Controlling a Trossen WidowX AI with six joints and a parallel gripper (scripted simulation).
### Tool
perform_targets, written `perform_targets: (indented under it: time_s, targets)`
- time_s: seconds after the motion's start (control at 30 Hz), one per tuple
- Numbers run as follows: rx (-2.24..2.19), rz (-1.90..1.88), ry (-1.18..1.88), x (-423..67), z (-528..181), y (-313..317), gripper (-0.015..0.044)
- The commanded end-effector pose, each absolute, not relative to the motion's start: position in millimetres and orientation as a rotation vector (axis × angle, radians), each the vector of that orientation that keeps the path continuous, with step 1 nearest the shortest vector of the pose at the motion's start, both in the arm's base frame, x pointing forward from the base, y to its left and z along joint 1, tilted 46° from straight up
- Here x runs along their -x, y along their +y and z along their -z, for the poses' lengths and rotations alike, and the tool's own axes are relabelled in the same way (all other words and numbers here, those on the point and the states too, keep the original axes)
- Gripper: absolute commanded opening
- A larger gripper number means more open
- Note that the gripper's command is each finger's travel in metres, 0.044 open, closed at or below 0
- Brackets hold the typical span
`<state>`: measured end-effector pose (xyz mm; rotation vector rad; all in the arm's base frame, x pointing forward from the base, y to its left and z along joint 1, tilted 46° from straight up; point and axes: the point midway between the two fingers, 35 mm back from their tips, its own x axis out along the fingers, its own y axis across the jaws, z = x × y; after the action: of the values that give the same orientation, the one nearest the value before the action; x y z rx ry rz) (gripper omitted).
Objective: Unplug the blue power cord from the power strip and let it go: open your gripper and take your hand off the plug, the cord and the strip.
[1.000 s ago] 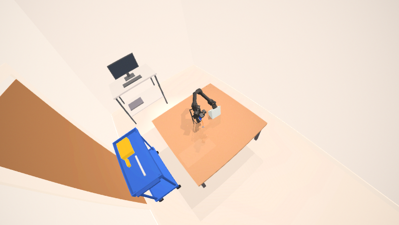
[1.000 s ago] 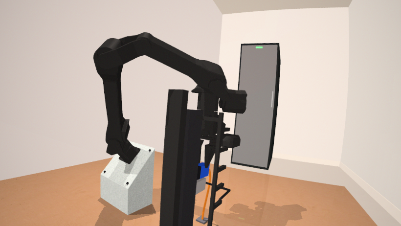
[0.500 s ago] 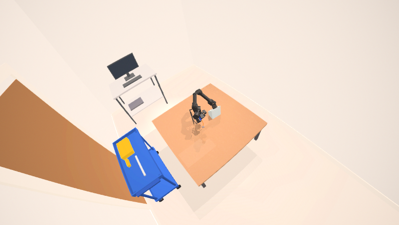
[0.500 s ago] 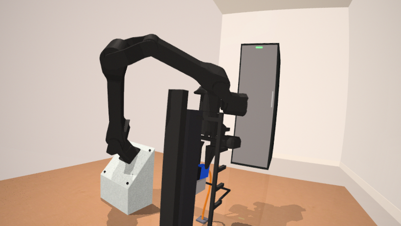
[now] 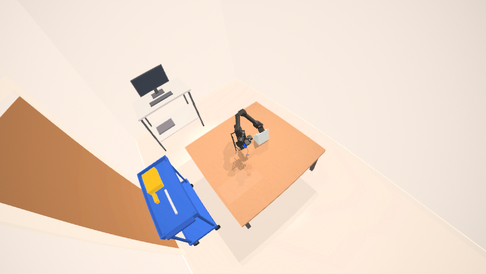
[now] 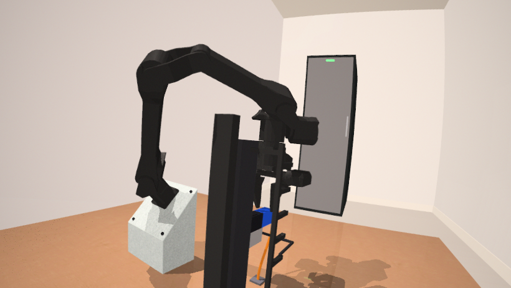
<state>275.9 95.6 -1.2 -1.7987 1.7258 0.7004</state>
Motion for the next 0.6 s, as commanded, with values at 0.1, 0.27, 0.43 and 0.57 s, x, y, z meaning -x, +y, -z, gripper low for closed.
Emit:
perform_targets:
  time_s: [0.1,0.27,0.43,0.57]
  targets:
    - [1.804,-0.7,1.721,-276,1,96,0.0341]
    - [1.803,-0.702,1.718,-277,17,120,0.044]
    - [1.802,-0.702,1.718,-275,35,147,0.044]
    - [1.802,-0.702,1.718,-275,35,147,0.044]
